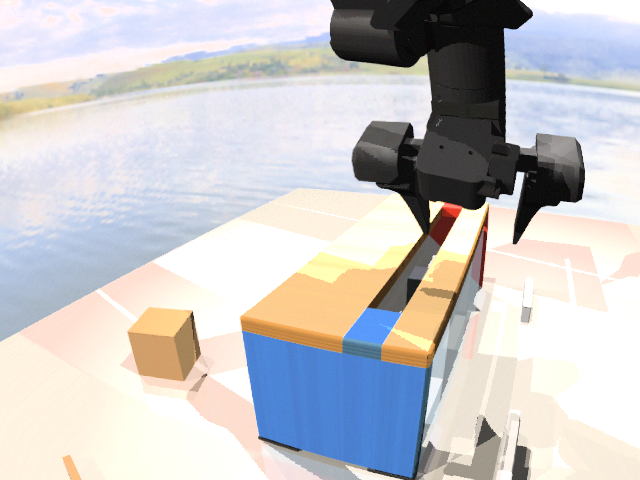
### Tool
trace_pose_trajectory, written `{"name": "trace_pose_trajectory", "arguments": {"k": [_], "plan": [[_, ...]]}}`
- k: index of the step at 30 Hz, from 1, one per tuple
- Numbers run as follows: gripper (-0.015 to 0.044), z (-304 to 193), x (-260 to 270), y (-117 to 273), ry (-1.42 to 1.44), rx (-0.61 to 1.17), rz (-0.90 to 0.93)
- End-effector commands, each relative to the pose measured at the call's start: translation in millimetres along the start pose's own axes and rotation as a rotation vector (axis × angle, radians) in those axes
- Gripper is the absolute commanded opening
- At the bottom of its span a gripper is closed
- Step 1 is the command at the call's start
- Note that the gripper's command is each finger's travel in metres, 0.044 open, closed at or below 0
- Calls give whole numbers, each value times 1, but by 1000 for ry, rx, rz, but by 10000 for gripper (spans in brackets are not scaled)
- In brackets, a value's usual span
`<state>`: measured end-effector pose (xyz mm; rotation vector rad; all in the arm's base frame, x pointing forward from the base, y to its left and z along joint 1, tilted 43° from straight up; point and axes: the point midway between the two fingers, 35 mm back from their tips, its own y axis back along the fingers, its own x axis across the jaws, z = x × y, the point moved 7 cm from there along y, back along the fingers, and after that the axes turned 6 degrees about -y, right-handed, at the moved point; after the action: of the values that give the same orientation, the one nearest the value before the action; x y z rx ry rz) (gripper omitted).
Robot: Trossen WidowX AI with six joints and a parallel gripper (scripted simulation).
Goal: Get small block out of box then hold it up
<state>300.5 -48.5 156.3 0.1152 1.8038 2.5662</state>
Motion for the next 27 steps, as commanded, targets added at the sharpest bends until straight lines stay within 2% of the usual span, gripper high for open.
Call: {"name": "trace_pose_trajectory", "arguments": {"k": [1, 27], "plan": [[400, 2, 3, 6, -15, -53, 18], [400, 16, 1, -26, -15, -53, 17]]}}
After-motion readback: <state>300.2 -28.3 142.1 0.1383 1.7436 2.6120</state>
